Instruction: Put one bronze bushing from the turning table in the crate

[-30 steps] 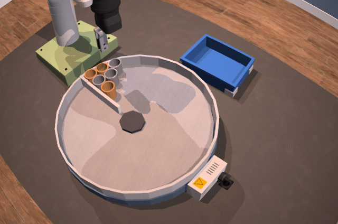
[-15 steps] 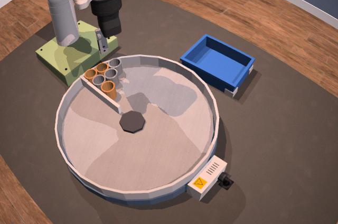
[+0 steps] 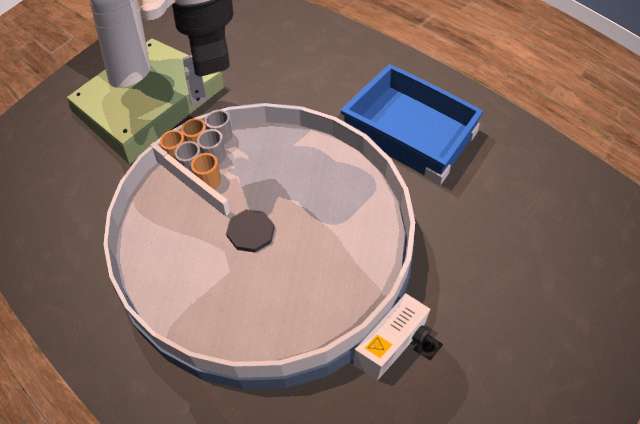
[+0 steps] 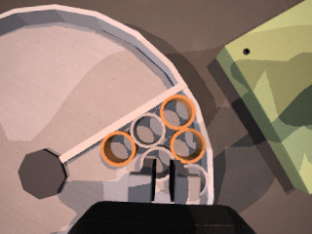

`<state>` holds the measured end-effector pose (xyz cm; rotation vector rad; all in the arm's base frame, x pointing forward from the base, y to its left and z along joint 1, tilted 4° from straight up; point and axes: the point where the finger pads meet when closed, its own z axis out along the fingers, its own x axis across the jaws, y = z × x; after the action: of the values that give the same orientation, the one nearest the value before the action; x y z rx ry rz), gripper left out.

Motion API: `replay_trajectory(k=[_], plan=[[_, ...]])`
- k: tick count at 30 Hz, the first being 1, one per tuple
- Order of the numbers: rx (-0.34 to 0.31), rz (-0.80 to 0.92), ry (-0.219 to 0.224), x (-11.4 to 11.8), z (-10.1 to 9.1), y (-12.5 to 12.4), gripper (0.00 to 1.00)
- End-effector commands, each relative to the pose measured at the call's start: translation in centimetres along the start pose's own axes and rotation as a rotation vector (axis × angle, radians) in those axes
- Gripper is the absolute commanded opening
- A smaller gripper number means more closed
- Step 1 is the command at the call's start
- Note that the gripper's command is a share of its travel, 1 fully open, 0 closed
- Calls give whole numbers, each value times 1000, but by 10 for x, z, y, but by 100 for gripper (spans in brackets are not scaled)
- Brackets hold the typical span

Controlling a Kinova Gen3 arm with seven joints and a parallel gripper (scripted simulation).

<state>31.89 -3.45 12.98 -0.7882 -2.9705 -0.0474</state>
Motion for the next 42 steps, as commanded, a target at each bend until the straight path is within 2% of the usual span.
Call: replay_trajectory(k=[1,13,18,30,35,42], plan=[[5,100,0,-4,2,1,34],[5,100,0,-4,2,1,34],[5,342,-1,-10,6,1,34],[5,342,-1,-10,6,1,34],[5,584,-2,-17,9,1,34],[5,584,-2,-17,9,1,34]])
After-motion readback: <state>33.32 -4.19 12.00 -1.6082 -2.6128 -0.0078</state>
